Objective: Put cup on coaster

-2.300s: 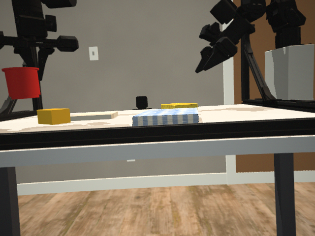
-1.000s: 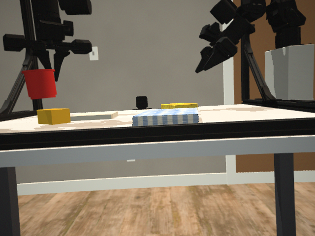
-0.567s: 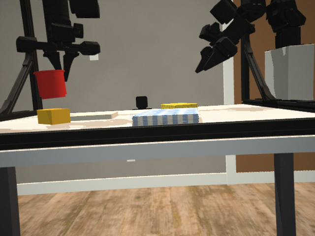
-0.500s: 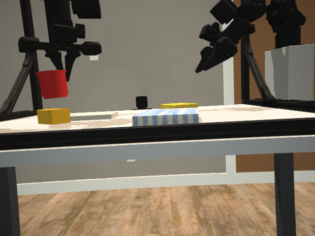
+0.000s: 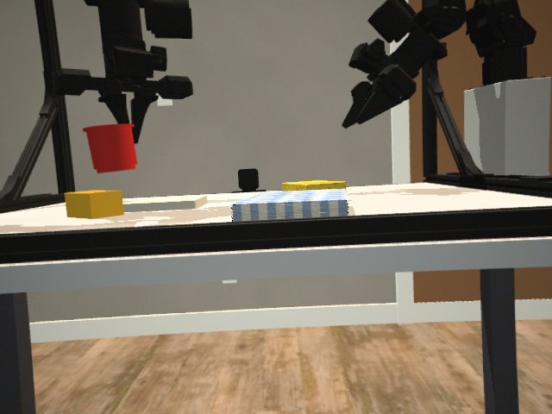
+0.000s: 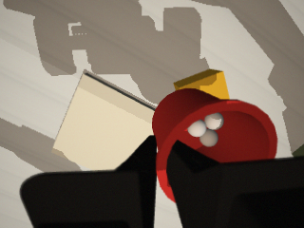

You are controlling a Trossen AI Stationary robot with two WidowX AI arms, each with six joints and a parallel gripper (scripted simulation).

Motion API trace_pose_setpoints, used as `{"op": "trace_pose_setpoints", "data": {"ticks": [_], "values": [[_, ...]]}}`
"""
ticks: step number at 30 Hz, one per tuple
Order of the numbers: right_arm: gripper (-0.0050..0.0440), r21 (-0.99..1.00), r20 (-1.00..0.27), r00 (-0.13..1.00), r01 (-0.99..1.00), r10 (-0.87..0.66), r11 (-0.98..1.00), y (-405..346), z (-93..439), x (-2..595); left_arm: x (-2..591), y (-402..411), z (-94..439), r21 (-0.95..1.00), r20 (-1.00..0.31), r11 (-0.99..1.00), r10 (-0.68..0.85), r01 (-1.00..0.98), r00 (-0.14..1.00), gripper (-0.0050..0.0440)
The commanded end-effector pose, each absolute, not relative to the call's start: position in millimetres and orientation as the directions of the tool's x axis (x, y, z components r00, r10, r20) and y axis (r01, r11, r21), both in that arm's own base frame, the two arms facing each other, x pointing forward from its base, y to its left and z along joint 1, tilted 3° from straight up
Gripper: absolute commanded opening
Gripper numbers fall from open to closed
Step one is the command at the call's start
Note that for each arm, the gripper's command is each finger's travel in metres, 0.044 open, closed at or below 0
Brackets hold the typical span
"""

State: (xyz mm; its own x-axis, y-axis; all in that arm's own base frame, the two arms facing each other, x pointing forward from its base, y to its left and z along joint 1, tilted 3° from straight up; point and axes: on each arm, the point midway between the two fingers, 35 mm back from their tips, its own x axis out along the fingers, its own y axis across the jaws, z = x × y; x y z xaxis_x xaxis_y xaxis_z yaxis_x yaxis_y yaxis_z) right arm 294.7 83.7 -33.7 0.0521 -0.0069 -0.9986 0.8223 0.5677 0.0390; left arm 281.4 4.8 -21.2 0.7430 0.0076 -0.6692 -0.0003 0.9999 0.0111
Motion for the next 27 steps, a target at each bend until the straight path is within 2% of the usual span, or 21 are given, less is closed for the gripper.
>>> {"op": "trace_pose_setpoints", "data": {"ticks": [1, 27], "values": [[0.0, 0.037, -0.999, 0.052, 0.823, -0.011, 0.566, 93.1, -33.9, 301.5, 281.4, 4.8, -21.2, 0.011, -0.669, 1.0, 0.008, 0.0, 0.743, 0.04], [0.0, 0.037, -0.999, 0.052, 0.823, -0.011, 0.566, 131.2, -33.7, 324.4, 281.4, 4.8, -21.2, 0.011, -0.669, 1.0, 0.008, 0.0, 0.743, 0.04]]}}
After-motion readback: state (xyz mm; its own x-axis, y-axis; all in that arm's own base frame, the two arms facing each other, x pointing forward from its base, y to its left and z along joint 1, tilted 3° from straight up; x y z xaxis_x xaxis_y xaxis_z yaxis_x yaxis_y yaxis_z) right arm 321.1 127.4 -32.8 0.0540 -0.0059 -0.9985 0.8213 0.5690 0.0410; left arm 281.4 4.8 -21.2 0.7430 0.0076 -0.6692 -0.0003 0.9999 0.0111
